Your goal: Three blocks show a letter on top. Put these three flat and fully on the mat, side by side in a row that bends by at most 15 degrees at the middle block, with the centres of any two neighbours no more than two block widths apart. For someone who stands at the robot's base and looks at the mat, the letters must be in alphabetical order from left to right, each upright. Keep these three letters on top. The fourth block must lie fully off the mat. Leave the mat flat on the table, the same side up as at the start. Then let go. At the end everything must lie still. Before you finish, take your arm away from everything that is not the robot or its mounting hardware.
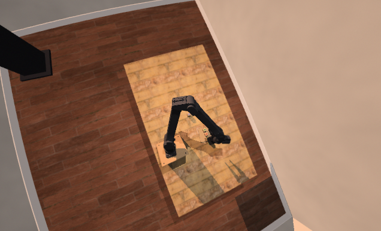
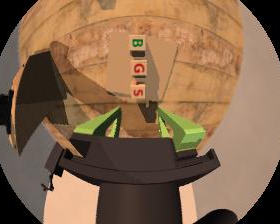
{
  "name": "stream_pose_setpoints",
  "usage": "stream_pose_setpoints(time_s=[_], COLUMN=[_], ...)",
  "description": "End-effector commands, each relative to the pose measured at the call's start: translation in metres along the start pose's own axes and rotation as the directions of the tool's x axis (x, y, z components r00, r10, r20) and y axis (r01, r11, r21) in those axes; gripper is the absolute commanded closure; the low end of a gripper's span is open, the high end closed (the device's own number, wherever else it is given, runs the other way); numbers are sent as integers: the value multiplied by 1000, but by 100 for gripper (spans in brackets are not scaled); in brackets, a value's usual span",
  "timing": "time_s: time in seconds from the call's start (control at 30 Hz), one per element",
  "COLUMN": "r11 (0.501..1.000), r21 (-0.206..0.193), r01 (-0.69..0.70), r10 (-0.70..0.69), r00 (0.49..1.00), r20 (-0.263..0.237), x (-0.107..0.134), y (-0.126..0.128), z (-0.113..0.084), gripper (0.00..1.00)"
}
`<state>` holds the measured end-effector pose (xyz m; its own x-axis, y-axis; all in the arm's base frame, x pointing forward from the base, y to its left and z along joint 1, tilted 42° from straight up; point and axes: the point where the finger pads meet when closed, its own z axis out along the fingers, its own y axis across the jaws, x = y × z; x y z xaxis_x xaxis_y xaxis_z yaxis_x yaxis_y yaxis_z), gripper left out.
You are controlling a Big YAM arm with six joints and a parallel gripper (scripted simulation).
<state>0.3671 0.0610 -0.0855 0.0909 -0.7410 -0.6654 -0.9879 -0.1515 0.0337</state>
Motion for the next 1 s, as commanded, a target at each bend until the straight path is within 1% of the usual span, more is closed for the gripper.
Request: stream_pose_setpoints(time_s=[0.0,0.07,0.17,0.2,0.6,0.7,0.83,0.97], r11=[999,999,999,999,999,998,998,998], r21=[8,22,28,31,32,47,47,48], r01=[33,30,31,34,31,37,38,38], r10=[-33,-30,-31,-34,-31,-36,-37,-38], r00=[999,1000,999,999,999,999,999,999], r20=[-4,-7,-8,-9,-9,-15,-16,-19], x=[2,3,4,4,4,2,2,2], y=[-17,-18,-19,-20,-20,-23,-23,-22], z=[-6,-13,-15,-15,-17,-27,-38,-57], gripper=[44,44,44,0,0,0,0,0])
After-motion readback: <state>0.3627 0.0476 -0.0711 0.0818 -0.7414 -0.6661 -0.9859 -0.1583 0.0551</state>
